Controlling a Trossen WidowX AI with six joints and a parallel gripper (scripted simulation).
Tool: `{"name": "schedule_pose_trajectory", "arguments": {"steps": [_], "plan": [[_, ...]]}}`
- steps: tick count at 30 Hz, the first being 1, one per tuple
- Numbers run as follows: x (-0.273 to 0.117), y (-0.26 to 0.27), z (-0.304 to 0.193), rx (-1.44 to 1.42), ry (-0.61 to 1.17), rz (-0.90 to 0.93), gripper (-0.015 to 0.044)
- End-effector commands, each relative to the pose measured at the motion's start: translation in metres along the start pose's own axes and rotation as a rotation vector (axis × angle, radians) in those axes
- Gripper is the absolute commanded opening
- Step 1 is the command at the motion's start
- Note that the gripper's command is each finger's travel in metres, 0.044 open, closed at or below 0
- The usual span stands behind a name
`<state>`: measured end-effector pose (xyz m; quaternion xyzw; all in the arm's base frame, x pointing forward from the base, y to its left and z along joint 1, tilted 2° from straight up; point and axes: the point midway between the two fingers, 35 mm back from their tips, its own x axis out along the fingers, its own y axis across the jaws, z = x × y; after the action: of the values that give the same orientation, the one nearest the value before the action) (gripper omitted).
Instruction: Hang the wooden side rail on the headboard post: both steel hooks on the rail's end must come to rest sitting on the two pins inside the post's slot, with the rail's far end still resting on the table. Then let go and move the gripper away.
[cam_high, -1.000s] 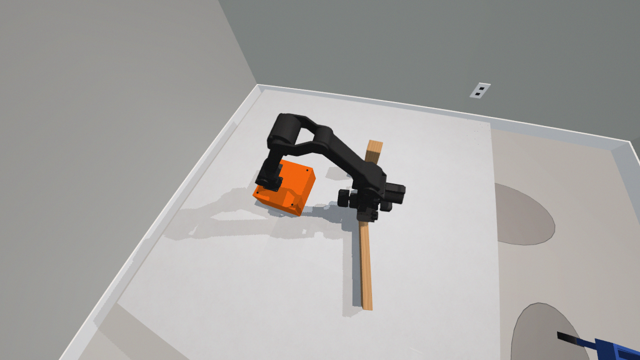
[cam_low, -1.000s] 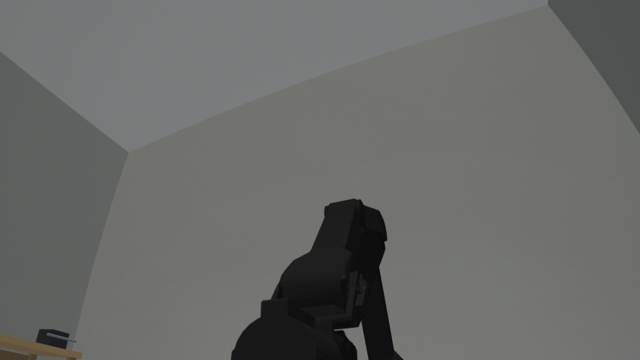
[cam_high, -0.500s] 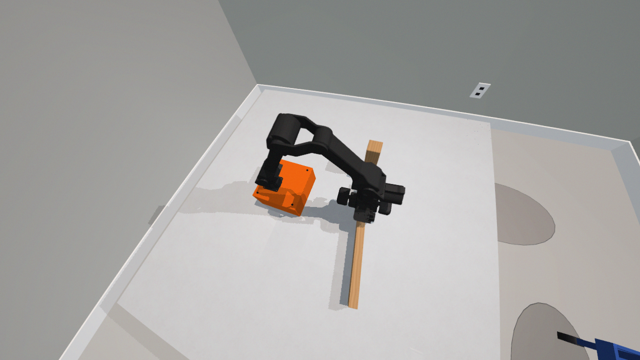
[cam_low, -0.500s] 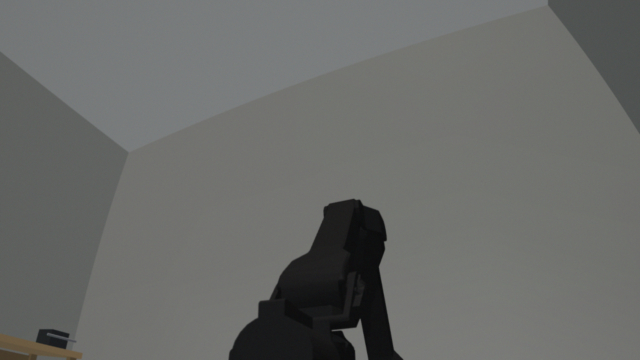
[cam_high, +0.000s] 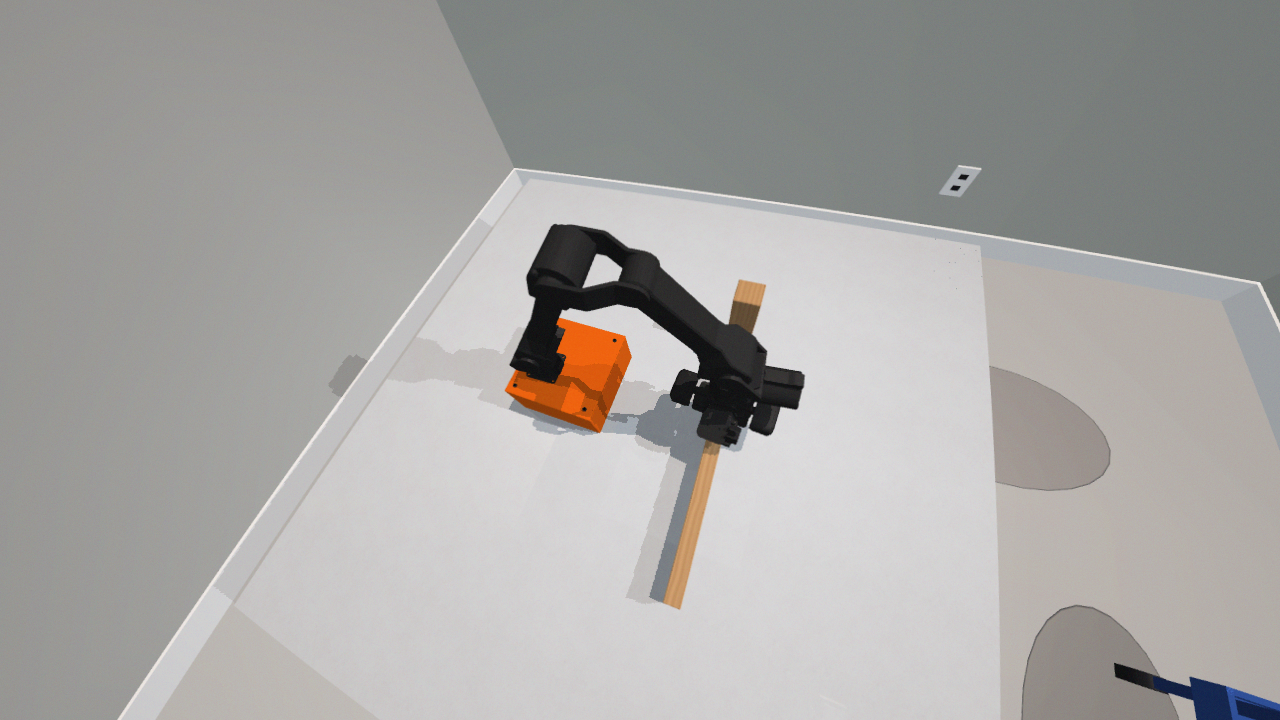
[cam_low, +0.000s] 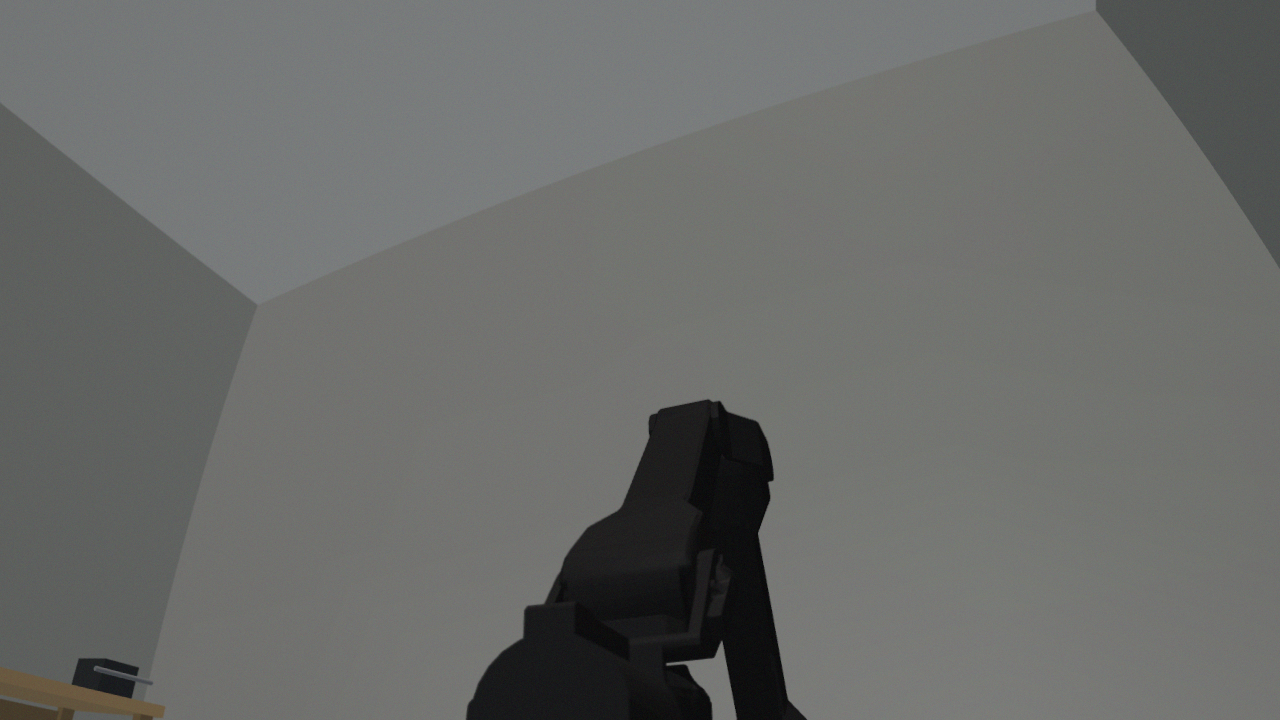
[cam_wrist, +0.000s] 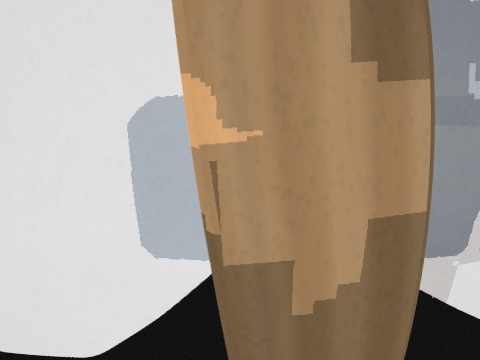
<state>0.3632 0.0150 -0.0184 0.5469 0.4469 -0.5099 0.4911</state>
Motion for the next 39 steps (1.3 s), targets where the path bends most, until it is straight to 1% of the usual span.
{"name": "schedule_pose_trajectory", "arguments": {"steps": [1,39], "plan": [[0.0001,-0.0053,0.0034,0.040,-0.006,-0.007,0.0000],[-0.0028,-0.0055,0.0018,0.040,-0.006,-0.007,0.0000]]}}
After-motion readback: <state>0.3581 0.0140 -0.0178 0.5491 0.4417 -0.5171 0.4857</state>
